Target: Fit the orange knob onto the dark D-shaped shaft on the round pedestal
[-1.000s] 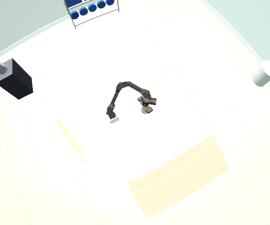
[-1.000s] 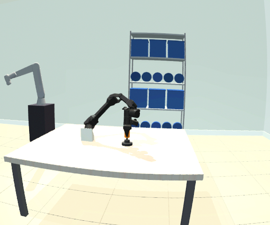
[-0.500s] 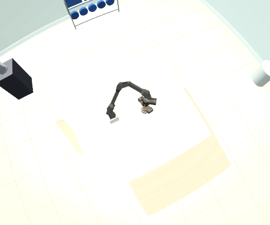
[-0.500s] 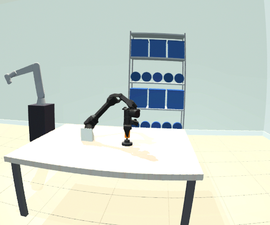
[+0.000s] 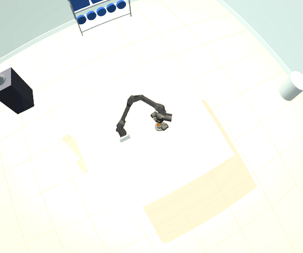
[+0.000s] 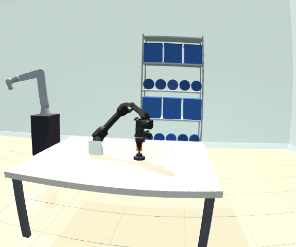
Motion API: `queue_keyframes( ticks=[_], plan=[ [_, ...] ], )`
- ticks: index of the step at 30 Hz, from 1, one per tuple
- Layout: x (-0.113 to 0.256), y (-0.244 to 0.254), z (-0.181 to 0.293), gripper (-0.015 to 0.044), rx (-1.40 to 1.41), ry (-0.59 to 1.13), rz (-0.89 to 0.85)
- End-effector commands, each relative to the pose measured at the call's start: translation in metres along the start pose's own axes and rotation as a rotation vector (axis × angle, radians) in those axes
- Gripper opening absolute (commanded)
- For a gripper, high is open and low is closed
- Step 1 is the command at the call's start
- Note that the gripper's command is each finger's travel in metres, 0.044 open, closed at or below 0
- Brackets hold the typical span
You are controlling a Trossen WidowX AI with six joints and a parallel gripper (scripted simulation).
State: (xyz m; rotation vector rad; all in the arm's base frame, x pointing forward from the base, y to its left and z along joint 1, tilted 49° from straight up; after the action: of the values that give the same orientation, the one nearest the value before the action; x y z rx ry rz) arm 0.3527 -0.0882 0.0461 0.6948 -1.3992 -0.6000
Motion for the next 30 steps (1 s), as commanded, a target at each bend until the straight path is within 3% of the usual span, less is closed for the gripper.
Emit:
queue_keyframes(
  ticks=[1, 30],
  plan=[
    [0.0046, 0.0027, 0.0009, 0.0, 0.115, -0.009, 0.002],
    [-0.0012, -0.0004, 0.0001, 0.0, 0.156, -0.009, 0.003]
  ],
)
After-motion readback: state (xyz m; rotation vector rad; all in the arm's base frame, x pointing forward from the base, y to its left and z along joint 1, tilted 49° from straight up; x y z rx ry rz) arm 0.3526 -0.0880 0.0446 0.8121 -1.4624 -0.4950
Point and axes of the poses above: the point midway between the two fingers, 35 mm back from their tips, its own x axis back along the fingers, its own y axis across the jaws, z = x × y, the point moved 9 cm from there along x, back along the fingers, and after that the axes turned 15 degrees about -x, right-handed, at the moved point
